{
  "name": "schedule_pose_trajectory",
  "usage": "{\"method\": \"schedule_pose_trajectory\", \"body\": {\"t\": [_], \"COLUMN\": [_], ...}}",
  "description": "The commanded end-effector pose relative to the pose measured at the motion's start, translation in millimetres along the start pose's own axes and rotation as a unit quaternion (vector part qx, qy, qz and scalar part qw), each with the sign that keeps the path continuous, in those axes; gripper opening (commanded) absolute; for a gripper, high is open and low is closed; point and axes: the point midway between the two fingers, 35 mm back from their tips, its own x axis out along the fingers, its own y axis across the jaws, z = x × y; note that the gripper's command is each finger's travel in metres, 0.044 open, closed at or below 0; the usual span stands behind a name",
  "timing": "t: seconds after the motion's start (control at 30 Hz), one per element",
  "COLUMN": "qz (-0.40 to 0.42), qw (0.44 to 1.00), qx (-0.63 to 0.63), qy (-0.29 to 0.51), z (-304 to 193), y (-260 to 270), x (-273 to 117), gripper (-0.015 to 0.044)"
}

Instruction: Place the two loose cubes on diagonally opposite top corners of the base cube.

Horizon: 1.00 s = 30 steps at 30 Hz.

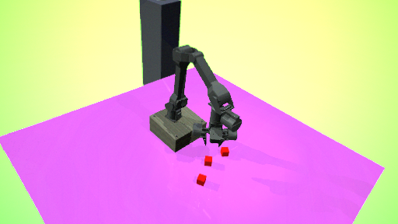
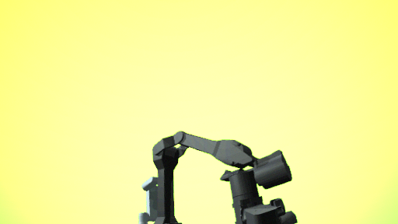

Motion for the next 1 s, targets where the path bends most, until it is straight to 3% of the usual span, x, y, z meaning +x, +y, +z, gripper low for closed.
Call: {"method": "schedule_pose_trajectory", "body": {"t": [0.0, 0.1, 0.97], "qz": [-0.003, -0.003, -0.003], "qw": [1.000, 1.000, 1.000], "qx": [0.000, 0.000, 0.000], "qy": [0.009, 0.009, 0.009], "z": [-2.5, -4.2, -5.0], "y": [-2.7, -4.1, -4.4], "x": [31.3, 54.9, 95.4], "gripper": [0.0265, 0.0265, 0.0265]}}
